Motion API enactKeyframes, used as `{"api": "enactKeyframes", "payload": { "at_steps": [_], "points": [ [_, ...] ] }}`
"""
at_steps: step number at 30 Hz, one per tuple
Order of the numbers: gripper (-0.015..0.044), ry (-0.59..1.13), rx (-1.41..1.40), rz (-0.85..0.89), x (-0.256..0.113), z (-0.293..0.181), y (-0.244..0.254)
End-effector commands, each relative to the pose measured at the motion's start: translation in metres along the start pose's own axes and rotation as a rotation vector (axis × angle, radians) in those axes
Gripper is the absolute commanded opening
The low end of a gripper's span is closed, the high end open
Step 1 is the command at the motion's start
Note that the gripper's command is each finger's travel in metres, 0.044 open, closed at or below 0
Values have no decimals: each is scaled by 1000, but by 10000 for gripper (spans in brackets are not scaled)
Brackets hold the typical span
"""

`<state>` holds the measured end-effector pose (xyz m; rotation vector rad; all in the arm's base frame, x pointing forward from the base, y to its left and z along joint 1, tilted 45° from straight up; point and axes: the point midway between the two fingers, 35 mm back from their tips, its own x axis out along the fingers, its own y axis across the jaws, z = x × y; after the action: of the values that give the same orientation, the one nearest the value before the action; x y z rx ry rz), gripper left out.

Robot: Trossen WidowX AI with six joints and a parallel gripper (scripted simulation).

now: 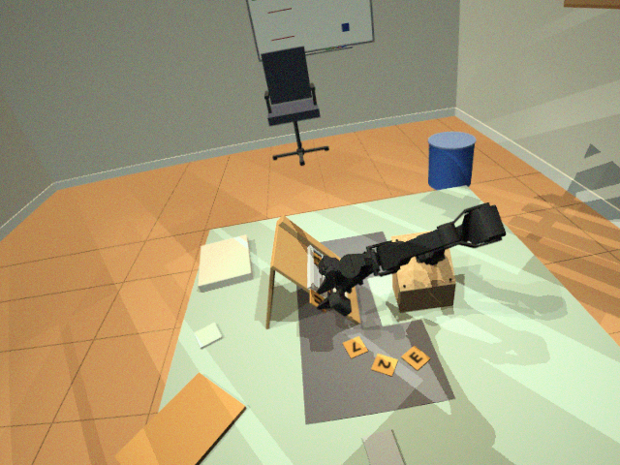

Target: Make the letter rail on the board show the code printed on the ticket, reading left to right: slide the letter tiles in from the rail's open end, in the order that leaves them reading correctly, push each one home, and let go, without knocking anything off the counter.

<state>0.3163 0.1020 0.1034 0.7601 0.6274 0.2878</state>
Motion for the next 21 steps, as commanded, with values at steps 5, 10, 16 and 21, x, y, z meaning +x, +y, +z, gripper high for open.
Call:
{"api": "enactKeyframes", "payload": {
  "at_steps": [5, 10, 16, 21],
  "points": [
    [0, 9, -3, -5, 1, -3, -7],
    [0, 9, -3, -5, 1, -3, -9],
    [0, 9, -3, -5, 1, -3, -13],
    [0, 9, -3, -5, 1, -3, -15]
  ]
}}
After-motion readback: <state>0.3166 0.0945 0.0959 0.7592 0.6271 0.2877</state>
